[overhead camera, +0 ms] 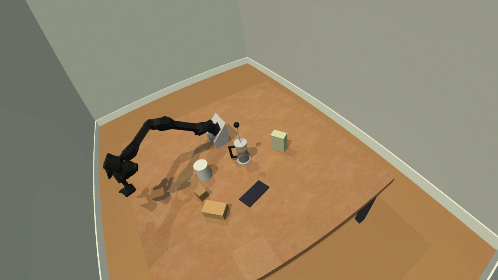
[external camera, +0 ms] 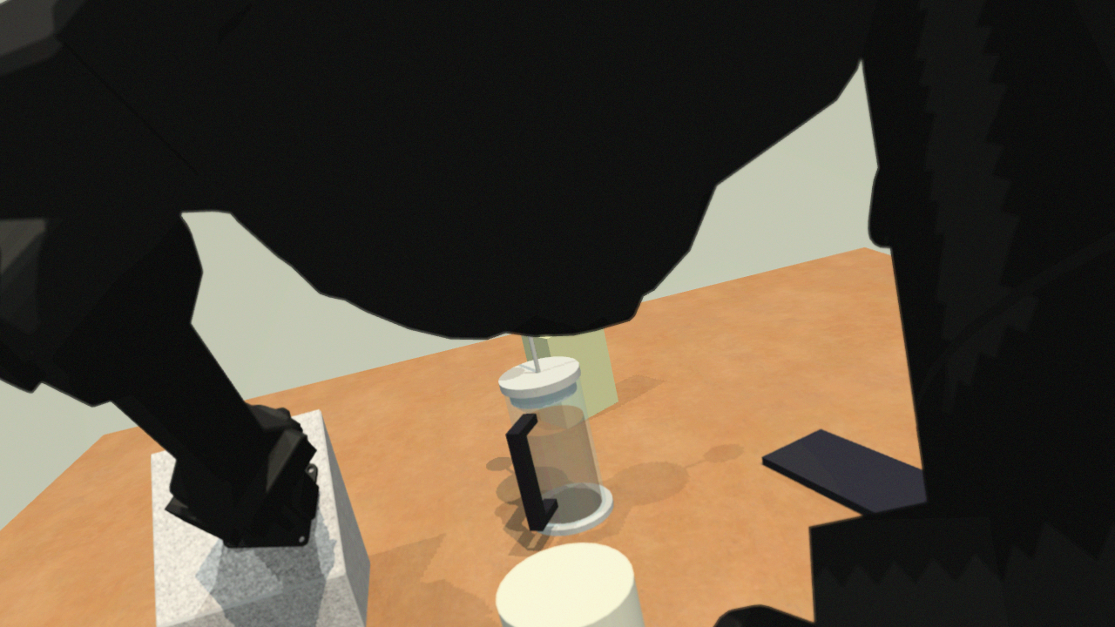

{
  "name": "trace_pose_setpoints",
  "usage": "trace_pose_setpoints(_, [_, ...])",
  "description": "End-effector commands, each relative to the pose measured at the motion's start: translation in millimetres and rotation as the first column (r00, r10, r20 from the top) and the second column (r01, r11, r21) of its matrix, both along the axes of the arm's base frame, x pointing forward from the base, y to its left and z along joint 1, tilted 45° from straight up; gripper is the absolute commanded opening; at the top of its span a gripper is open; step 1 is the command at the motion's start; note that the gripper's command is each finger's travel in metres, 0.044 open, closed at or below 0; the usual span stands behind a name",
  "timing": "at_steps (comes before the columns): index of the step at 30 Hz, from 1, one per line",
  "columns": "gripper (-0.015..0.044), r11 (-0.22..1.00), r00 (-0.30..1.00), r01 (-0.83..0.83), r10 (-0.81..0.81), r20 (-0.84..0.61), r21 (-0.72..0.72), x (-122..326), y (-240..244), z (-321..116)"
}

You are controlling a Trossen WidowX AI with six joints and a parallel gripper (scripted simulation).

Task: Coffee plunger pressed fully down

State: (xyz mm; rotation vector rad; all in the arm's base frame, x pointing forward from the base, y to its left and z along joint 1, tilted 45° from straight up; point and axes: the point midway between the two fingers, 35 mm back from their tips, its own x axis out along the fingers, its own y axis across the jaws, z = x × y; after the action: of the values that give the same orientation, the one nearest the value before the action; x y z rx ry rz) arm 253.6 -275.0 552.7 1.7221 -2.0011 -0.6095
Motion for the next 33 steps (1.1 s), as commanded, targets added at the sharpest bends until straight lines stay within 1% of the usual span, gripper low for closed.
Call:
trace_pose_setpoints(1, [0.0426,1.0,1.0,-0.007,0.007,-0.01,0.003,2.3,1.5,-1.2])
trace_pose_setpoints(2, [0.044,1.0,0.999,-0.02,0.02,-0.03,0.009,6.7,4.4,-3.4])
trace_pose_setpoints(4, [0.044,0.997,0.992,-0.068,0.071,-0.1,0.029,21.9,14.8,-11.4])
trace_pose_setpoints(6, [0.044,0.988,0.968,-0.141,0.15,-0.203,0.059,43.3,33.2,-23.1])
trace_pose_setpoints(9, [0.044,0.961,0.886,-0.251,0.275,-0.373,0.112,76.7,66.8,-45.9])
trace_pose_setpoints(12, [0.044,0.923,0.755,-0.348,0.38,-0.534,0.166,103.5,106.6,-70.0])
trace_pose_setpoints(15, [0.044,0.88,0.59,-0.424,0.448,-0.671,0.215,121.4,146.9,-93.9])
trace_pose_setpoints(17, [0.044,0.845,0.461,-0.474,0.478,-0.748,0.248,132.3,177.1,-110.7])
trace_pose_setpoints(18, [0.044,0.841,0.409,-0.477,0.47,-0.783,0.256,131.7,181.5,-113.4])
trace_pose_setpoints(20, [0.044,0.806,0.277,-0.519,0.473,-0.837,0.284,138.5,210.8,-129.5])
trace_pose_setpoints(23, [0.044,0.746,0.056,-0.58,0.436,-0.898,0.326,143.2,259.2,-155.8])
trace_pose_setpoints(26, [0.044,0.685,-0.162,-0.631,0.342,-0.926,0.364,139.4,308.3,-182.9])
trace_pose_setpoints(30, [0.044,0.603,-0.415,-0.687,0.133,-0.9,0.406,120.8,372.0,-219.9])
trace_pose_setpoints(33, [0.044,0.544,-0.549,-0.721,-0.069,-0.833,0.43,96.9,415.2,-247.5])
